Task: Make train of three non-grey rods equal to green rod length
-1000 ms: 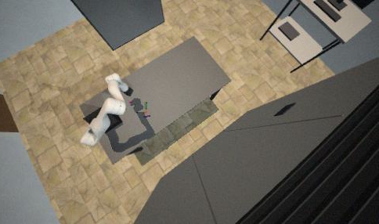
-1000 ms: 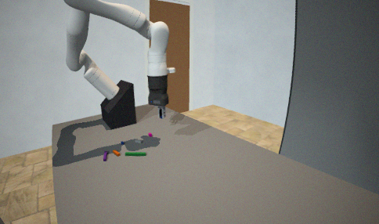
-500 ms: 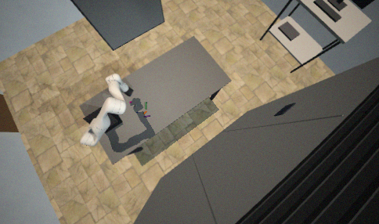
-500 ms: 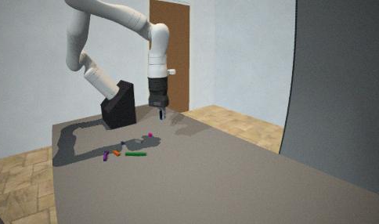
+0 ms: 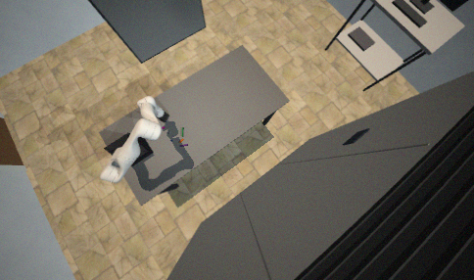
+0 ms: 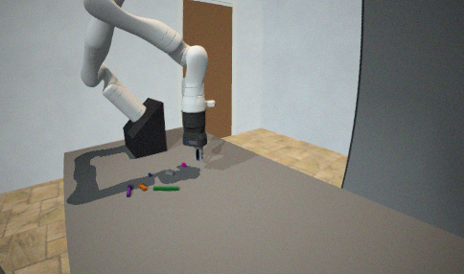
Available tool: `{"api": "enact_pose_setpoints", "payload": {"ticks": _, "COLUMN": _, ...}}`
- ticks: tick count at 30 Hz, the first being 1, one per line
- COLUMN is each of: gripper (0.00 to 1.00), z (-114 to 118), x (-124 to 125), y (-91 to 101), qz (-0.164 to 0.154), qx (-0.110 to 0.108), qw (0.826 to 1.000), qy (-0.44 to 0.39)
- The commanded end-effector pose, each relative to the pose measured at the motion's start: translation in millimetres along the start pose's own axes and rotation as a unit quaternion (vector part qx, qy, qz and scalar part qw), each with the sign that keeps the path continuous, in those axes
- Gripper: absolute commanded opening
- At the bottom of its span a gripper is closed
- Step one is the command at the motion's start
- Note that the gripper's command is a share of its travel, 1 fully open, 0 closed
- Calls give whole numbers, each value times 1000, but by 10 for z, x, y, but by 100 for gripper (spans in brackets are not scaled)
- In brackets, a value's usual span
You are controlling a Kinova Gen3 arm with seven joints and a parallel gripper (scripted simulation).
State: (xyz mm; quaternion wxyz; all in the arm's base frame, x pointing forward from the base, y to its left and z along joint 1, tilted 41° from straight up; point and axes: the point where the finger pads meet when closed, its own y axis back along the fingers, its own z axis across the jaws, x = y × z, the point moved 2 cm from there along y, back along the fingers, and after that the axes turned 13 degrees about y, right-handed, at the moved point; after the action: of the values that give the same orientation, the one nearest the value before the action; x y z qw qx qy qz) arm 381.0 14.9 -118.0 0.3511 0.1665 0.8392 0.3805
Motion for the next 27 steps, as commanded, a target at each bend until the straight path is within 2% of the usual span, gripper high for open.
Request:
{"api": "enact_pose_setpoints", "payload": {"ticks": 1, "gripper": 24, "z": -14, "x": 21, "y": -150, "qz": 1, "qx": 2, "qw": 1000, "qy": -1}}
{"api": "enact_pose_setpoints", "payload": {"ticks": 9, "gripper": 24, "z": -15, "x": 23, "y": -302, "qz": 1, "qx": 2, "qw": 1000, "qy": -1}}
{"api": "enact_pose_setpoints", "payload": {"ticks": 27, "gripper": 24, "z": -4, "x": 6, "y": -286, "qz": 1, "qx": 0, "qw": 1000, "qy": -3}}
